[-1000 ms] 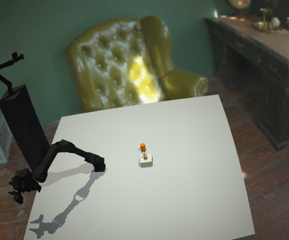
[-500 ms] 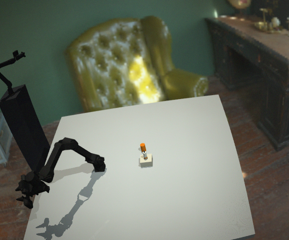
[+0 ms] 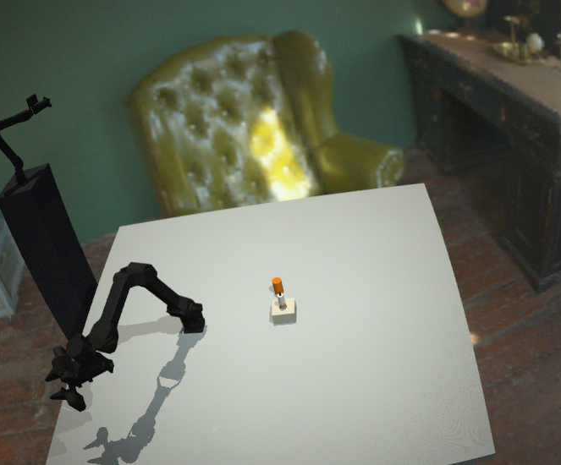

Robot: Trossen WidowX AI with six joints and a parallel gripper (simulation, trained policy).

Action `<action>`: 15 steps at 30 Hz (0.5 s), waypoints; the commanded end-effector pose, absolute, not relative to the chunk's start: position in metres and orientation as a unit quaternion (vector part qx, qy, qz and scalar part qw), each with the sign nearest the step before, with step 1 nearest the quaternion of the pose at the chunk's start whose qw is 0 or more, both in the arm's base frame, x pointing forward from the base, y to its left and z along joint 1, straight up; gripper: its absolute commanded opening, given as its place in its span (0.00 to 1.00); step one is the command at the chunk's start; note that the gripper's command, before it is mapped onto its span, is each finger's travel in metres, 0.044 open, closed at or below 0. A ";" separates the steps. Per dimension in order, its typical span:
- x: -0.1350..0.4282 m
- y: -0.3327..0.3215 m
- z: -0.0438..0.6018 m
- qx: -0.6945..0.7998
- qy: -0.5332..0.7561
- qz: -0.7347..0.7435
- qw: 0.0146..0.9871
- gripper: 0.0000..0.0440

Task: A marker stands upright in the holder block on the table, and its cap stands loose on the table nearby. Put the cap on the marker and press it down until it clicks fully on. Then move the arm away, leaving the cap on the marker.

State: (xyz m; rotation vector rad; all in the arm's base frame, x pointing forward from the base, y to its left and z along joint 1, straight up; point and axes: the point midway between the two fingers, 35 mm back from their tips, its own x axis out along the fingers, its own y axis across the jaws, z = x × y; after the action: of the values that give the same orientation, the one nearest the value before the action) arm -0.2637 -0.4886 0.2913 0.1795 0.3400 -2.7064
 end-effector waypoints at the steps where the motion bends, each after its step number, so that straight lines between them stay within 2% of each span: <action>1: -0.249 -0.492 0.289 0.071 0.120 -0.965 0.220 0.62; 15: -0.189 -0.505 0.277 0.095 0.111 -0.948 0.283 0.63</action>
State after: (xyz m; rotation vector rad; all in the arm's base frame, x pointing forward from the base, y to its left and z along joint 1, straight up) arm -0.1995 -0.5038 0.2787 0.2421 0.3055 -2.5625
